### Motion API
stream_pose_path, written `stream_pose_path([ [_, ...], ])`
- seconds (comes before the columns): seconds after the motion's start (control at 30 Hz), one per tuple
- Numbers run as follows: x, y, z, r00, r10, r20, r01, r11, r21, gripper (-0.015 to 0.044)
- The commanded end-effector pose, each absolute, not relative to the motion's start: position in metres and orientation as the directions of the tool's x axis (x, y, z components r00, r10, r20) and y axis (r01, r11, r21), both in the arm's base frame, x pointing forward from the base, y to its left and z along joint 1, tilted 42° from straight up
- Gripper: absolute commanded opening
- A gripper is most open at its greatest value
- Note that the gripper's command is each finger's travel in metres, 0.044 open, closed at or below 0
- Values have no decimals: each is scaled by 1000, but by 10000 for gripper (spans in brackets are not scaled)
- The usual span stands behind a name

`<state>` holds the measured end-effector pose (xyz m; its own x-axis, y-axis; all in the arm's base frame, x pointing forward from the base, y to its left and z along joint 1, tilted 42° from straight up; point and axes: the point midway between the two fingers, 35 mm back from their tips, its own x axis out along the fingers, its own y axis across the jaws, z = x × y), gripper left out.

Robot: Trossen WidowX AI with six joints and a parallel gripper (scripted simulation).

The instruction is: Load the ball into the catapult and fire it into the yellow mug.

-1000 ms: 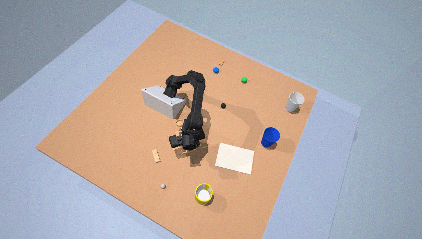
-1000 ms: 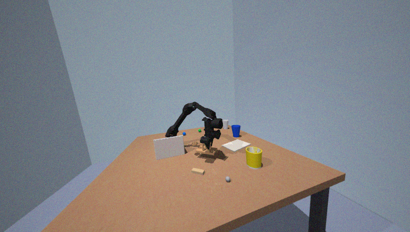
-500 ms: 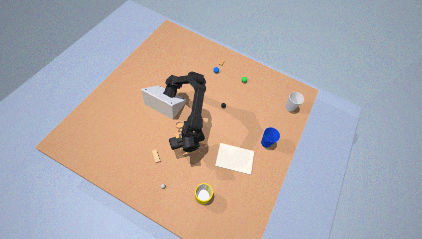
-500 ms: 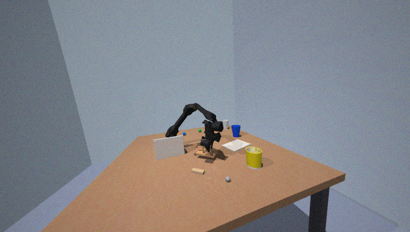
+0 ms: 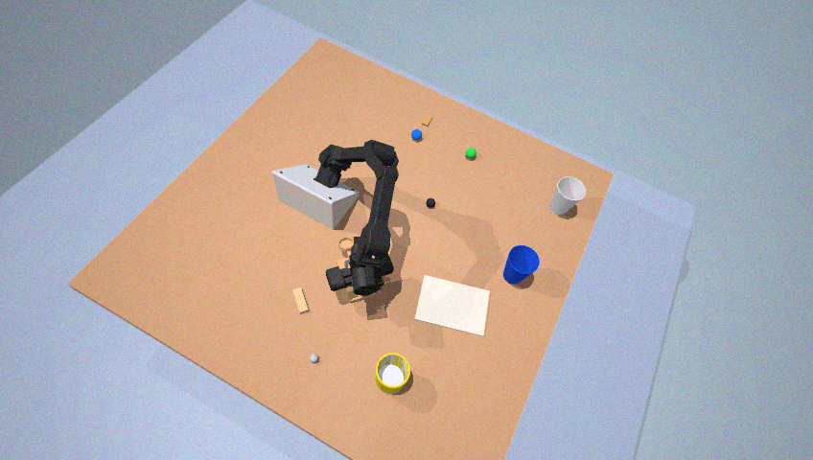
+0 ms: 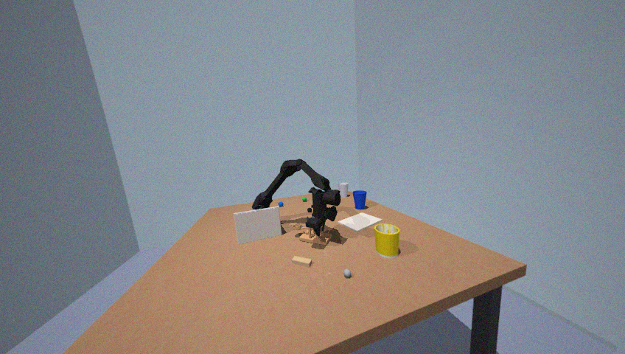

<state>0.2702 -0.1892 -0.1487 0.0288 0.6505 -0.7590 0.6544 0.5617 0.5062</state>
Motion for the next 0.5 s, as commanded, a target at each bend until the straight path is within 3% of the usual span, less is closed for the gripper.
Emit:
stream_pose_path([
  [0.0,270,-190,-148,29,650,-759,653,563,507,0],
  [0.1,270,-190,-148,29,650,-759,653,563,507,0],
  [0.47,270,-190,-148,29,650,-759,653,563,507,289],
])
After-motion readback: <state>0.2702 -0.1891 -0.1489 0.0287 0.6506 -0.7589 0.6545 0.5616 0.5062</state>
